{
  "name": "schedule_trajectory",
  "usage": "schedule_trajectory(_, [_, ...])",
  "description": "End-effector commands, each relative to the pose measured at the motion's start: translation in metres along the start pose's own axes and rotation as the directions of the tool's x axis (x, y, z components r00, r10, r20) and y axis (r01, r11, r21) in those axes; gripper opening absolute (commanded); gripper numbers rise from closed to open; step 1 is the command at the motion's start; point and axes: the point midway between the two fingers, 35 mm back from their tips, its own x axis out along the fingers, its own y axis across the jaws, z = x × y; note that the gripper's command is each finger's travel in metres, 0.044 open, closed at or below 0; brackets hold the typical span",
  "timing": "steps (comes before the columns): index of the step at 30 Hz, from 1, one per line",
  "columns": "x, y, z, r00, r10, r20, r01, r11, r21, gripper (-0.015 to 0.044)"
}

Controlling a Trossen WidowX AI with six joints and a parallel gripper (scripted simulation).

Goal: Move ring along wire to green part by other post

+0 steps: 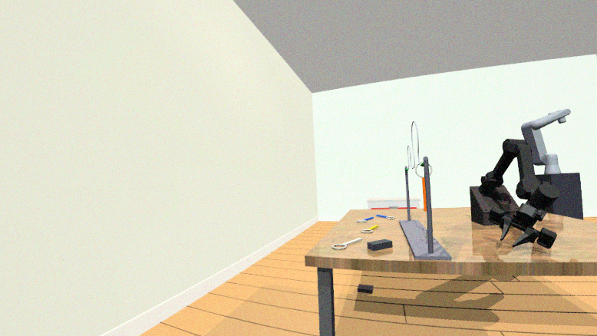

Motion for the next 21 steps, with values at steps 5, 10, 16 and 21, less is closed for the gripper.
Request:
schedule_trajectory(5, [0.049, -0.101, 0.032, 0.845, -0.523, 0.114, 0.414, 0.774, 0.478, 0.0160])
schedule_trajectory(10, [0.055, -0.138, 0.041, 0.716, -0.681, 0.150, 0.456, 0.621, 0.638, 0.0160])
schedule_trajectory(16, [0.055, -0.138, 0.041, 0.716, -0.681, 0.150, 0.456, 0.621, 0.638, 0.0160])
schedule_trajectory(21, [0.059, -0.148, 0.053, 0.716, -0.681, 0.151, 0.456, 0.621, 0.638, 0.0160])
